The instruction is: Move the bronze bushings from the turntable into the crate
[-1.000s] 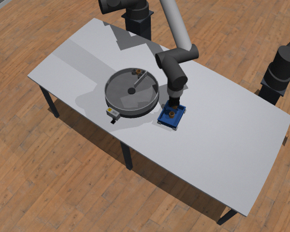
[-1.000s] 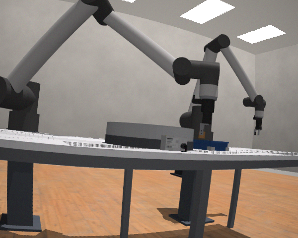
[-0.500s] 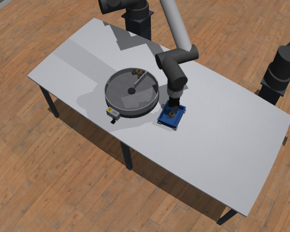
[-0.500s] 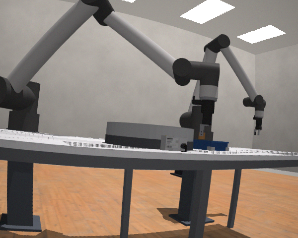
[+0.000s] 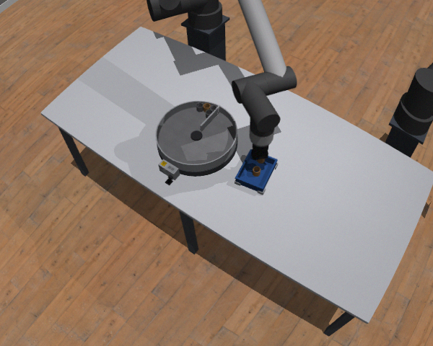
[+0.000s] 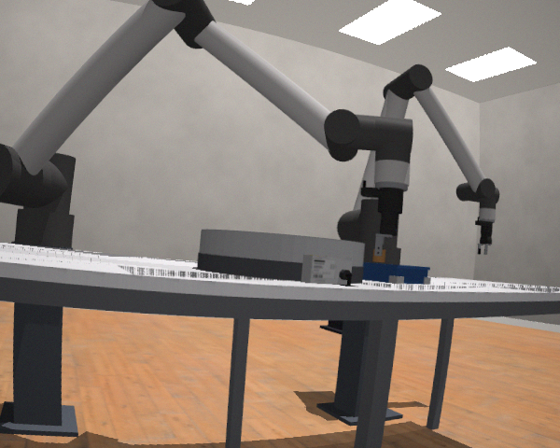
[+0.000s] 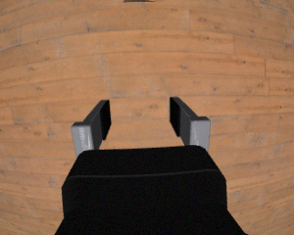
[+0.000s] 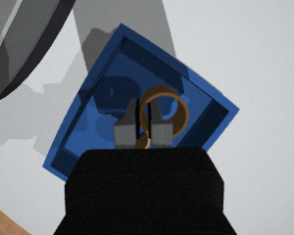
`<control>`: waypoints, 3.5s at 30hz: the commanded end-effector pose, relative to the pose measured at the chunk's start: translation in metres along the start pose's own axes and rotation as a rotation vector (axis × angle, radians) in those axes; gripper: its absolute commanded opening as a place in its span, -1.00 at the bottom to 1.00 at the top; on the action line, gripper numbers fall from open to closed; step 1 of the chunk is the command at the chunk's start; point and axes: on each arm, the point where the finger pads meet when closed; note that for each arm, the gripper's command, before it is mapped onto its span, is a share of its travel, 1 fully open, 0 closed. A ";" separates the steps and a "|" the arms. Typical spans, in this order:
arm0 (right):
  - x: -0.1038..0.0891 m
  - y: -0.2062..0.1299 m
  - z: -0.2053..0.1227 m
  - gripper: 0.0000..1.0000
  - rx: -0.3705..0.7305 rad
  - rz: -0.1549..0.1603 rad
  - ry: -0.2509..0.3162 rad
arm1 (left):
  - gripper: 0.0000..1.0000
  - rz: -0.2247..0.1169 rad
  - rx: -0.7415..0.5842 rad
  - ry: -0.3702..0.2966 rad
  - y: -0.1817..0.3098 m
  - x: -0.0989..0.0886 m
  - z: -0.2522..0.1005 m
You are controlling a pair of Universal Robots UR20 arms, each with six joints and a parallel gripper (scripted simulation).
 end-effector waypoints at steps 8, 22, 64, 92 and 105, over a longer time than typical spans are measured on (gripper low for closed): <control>-0.001 0.000 0.001 -1.00 0.000 0.000 -0.001 | 1.00 0.000 0.000 -0.001 0.000 -0.001 0.001; 0.009 0.000 0.001 -1.00 0.000 0.000 -0.001 | 1.00 0.000 0.000 -0.001 0.000 -0.001 0.001; 0.041 0.000 0.001 -1.00 0.000 0.000 -0.001 | 1.00 0.000 0.000 -0.001 0.000 -0.001 0.001; 0.041 0.000 0.001 -1.00 0.000 0.000 -0.001 | 1.00 0.000 0.000 -0.001 0.000 -0.001 0.001; 0.044 0.000 0.001 -1.00 0.000 0.000 -0.001 | 1.00 0.000 0.000 -0.001 0.000 -0.001 0.001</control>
Point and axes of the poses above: on each arm, the point where the finger pads meet when closed, its own x axis out along the fingers, its own y axis across the jaws, z = x × y, and after that the axes turned 6 degrees about -x, right-handed
